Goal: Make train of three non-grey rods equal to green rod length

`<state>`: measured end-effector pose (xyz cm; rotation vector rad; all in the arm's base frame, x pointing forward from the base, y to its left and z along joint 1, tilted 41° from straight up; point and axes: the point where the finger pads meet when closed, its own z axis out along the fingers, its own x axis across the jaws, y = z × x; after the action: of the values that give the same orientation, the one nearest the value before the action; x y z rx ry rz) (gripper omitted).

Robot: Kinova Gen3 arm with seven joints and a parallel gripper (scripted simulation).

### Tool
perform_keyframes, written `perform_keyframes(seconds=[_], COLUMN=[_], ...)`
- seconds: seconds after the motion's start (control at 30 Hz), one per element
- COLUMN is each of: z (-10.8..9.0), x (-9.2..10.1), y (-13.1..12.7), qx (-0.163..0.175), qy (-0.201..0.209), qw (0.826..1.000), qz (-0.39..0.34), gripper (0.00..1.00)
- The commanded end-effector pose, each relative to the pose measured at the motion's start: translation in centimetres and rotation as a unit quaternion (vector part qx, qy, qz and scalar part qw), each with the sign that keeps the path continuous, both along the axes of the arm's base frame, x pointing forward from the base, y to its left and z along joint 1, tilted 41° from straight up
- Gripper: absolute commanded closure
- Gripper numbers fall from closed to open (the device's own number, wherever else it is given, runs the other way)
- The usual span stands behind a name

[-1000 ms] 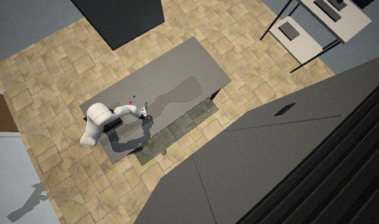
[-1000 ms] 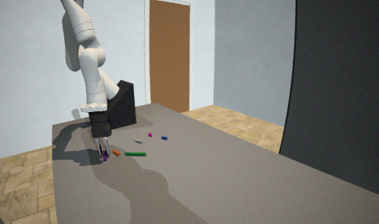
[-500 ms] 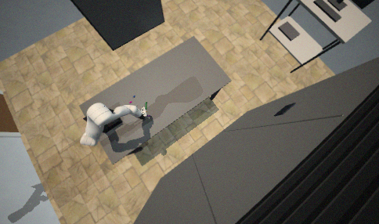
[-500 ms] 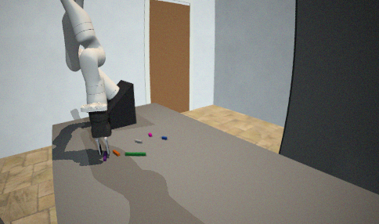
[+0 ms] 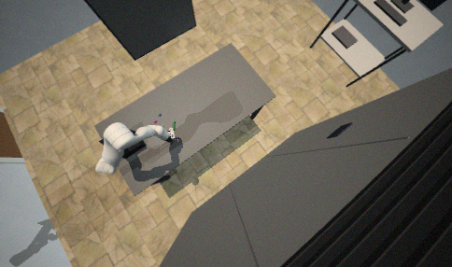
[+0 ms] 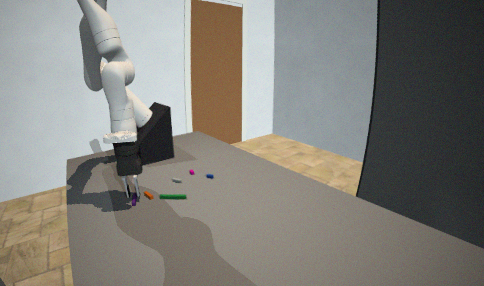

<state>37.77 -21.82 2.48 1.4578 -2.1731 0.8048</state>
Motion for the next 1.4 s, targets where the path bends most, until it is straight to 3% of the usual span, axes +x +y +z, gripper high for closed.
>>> perform_keyframes(seconds=[0.0, 1.37], z=[-0.2, -1.3], x=[0.3, 0.2], y=[-0.1, -1.1], qx=[0.001, 0.001], qy=[-0.002, -0.002], qw=[1.0, 1.0], qz=[0.001, 0.001], gripper=[0.46, 0.46])
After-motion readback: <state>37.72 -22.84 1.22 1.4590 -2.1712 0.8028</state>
